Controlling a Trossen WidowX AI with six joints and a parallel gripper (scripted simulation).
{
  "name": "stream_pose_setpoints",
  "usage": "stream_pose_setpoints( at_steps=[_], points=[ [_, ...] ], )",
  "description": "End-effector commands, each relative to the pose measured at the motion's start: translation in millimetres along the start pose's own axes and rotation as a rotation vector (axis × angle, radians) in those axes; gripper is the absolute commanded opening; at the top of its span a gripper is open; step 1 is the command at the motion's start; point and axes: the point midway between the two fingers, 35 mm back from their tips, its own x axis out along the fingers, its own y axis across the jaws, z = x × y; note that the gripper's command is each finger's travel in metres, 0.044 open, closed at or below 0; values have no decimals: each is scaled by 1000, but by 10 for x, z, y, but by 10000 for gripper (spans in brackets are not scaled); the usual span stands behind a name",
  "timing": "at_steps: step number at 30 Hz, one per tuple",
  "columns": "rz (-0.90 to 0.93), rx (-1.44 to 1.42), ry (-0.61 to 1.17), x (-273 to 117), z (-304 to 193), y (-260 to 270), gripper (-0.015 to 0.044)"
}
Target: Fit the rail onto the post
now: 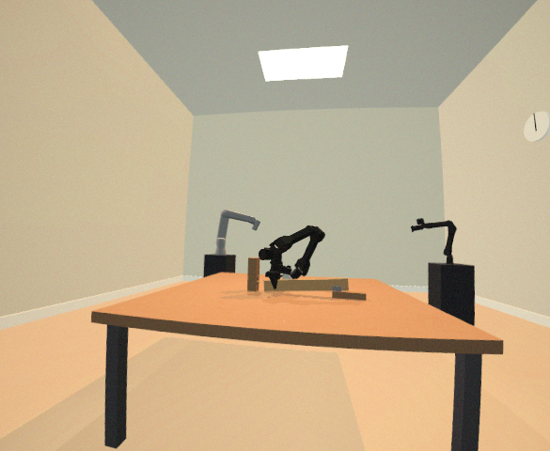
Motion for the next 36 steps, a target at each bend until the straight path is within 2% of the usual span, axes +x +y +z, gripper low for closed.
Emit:
stream_pose_setpoints(
  at_steps=[1,36],
  points=[
    [-9,-5,-1,-47,-3,-33,0],
    [-9,-5,0,-223,-4,-60,0]
  ],
)
